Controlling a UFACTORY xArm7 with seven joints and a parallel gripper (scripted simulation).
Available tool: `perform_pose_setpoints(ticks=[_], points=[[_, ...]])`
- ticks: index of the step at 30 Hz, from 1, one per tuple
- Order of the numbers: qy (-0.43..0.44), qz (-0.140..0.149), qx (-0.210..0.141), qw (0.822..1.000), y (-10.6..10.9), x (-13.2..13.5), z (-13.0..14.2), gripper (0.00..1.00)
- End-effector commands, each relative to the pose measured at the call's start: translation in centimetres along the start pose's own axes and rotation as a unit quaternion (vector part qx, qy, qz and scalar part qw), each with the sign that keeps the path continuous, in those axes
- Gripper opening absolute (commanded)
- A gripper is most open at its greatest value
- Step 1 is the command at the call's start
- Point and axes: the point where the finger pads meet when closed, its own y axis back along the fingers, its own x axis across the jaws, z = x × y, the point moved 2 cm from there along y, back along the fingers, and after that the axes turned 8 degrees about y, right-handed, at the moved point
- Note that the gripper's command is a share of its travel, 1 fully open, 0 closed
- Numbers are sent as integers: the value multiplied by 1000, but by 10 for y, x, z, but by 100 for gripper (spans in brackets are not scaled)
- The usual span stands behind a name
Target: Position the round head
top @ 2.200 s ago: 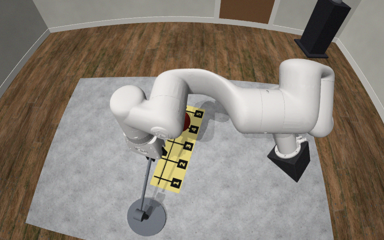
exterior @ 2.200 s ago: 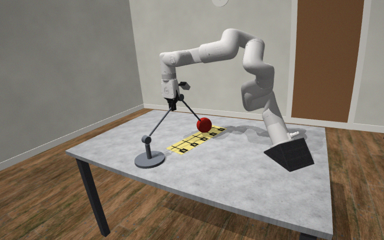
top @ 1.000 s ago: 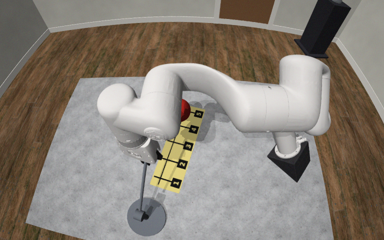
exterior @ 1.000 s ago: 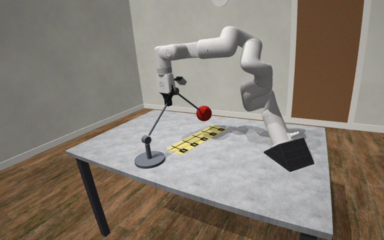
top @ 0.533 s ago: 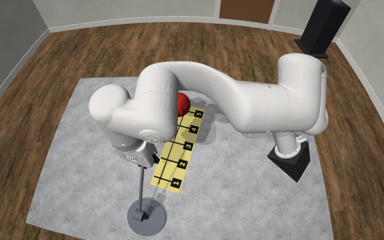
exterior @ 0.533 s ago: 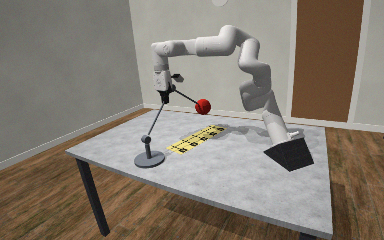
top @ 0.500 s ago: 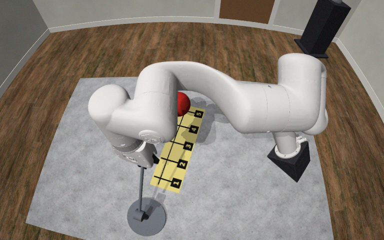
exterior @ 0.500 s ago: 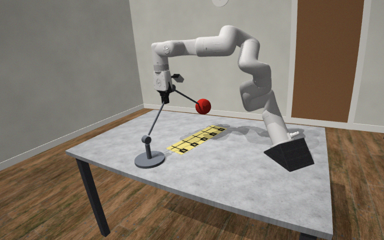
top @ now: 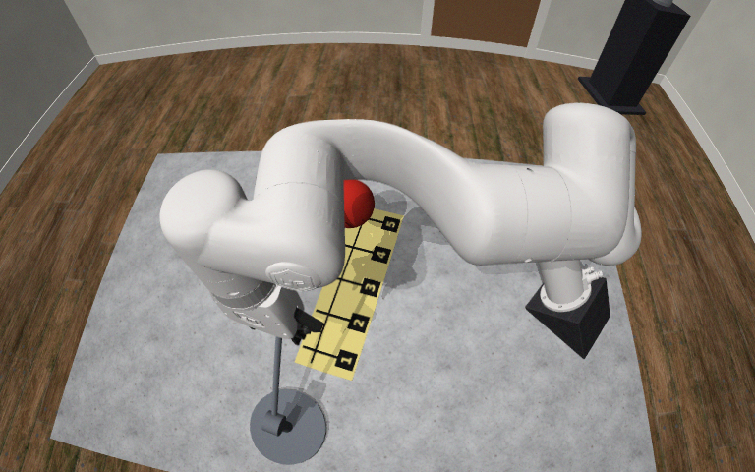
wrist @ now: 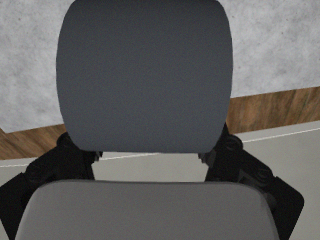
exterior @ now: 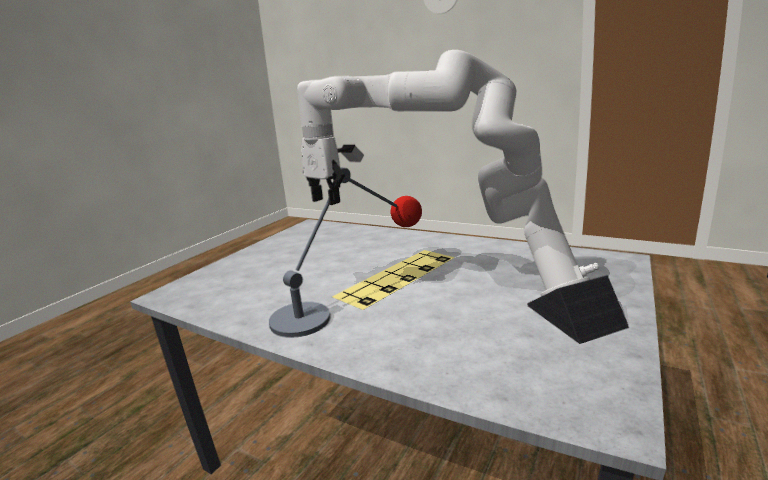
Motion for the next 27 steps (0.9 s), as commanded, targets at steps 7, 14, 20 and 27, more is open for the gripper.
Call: perform_pose_setpoints(ticks=[7,14,20,27], points=[[-2,-1,0,1000,-1,0,-4,100],[-2,-1,0,1000,19,0,-4,100],[-1,-1,0,1000,44,0,-4,100],[-1,-1,0,1000,63,0,-4,100]])
